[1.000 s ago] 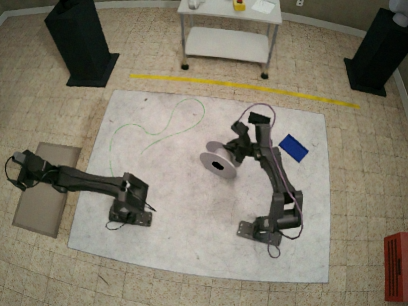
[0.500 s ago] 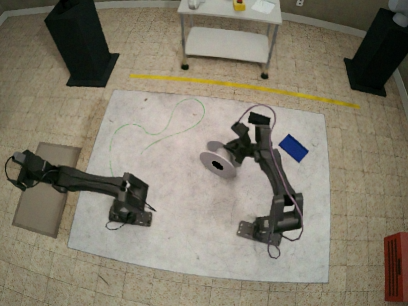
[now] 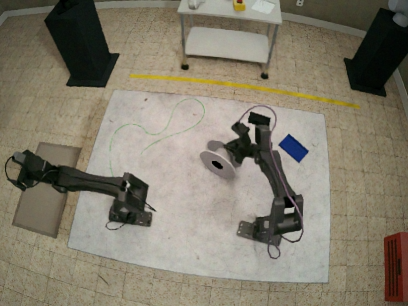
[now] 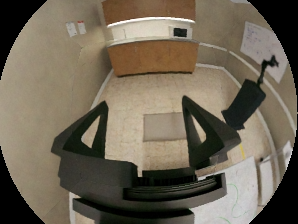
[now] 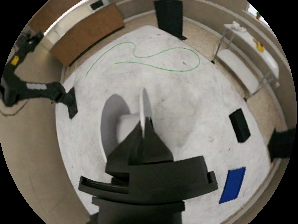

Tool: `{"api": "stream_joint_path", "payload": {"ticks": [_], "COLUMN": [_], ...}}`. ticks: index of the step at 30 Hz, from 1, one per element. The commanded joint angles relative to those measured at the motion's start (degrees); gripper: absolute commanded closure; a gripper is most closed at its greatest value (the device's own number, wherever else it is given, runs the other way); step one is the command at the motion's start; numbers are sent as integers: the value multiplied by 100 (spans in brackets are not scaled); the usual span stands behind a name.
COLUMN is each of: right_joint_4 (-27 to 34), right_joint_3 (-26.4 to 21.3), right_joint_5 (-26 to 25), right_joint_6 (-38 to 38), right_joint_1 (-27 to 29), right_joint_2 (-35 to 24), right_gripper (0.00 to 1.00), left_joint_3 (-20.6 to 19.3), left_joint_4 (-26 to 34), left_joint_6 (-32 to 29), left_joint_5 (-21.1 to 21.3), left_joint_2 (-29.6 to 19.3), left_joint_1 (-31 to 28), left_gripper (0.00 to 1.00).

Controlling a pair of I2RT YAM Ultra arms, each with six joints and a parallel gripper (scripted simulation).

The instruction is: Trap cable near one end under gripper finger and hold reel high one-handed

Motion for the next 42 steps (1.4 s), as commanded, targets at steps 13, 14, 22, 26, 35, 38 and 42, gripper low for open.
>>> {"api": "stream_joint_path", "payload": {"ticks": [13,14,22,26,35,38,42], "right_joint_4": [271,273,277,283,375,449,570], "right_joint_3": [-43,-42,-63,-99,-178,-217,-322], "right_joint_5": [-29,-27,-22,-22,-21,-21,-18], "right_joint_6": [153,155,161,160,159,158,159], "right_joint_1": [82,81,90,90,89,88,90], "right_joint_2": [-287,-299,-304,-304,-257,-219,-22], "right_gripper": [100,100,100,100,100,100,100], "left_joint_3": [-7,-7,-7,-7,-7,-7,-7], "left_joint_4": [86,86,86,86,86,86,86], "left_joint_6": [36,36,36,36,36,36,36], "left_joint_5": [-58,-58,-58,-58,-58,-58,-58], "left_joint_2": [41,41,41,41,41,41,41], "left_joint_1": [-29,-29,-29,-29,-29,-29,-29], "left_gripper": [0,0,0,0,0,0,0]}}
